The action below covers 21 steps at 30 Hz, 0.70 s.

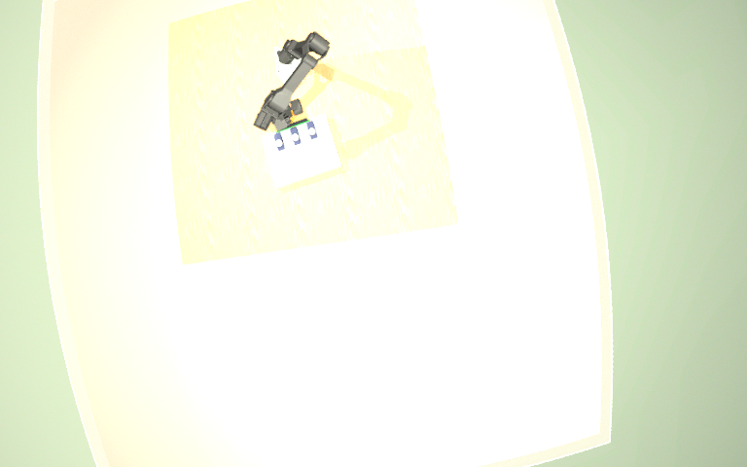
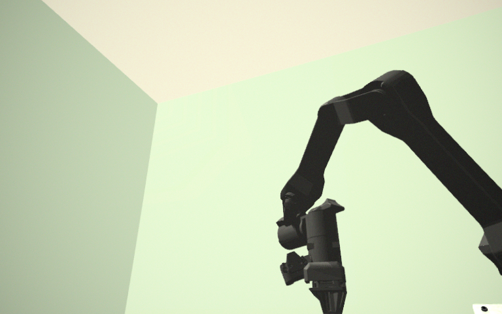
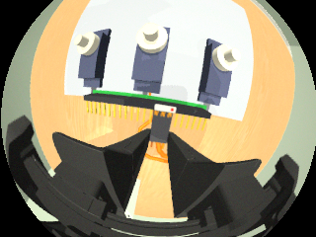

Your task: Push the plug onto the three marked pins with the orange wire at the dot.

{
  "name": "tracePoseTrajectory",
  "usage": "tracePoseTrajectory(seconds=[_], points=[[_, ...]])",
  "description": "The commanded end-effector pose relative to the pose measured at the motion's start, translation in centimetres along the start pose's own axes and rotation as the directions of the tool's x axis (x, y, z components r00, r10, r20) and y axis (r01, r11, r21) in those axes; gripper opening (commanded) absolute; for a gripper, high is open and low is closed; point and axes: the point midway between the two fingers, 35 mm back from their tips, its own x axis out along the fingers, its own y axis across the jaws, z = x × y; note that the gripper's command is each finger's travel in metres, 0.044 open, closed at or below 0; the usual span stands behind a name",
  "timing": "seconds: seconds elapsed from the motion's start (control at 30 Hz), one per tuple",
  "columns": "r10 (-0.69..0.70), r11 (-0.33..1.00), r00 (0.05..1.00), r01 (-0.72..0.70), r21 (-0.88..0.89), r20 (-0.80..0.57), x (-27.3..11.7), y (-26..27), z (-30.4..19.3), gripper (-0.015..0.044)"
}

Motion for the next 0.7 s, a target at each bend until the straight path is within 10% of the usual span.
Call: tracePoseTrajectory(seconds=[0.0,0.43,0.67], points=[[0.004,1.000,1.000,-0.004,0.000,0.009,0.2,-0.1,0.0,0.0105],[0.002,1.000,1.000,-0.002,0.001,0.008,-5.8,-0.2,0.0,0.0440],[0.002,1.000,1.000,-0.002,0.001,0.008,-5.8,-0.2,0.0,0.0440]])
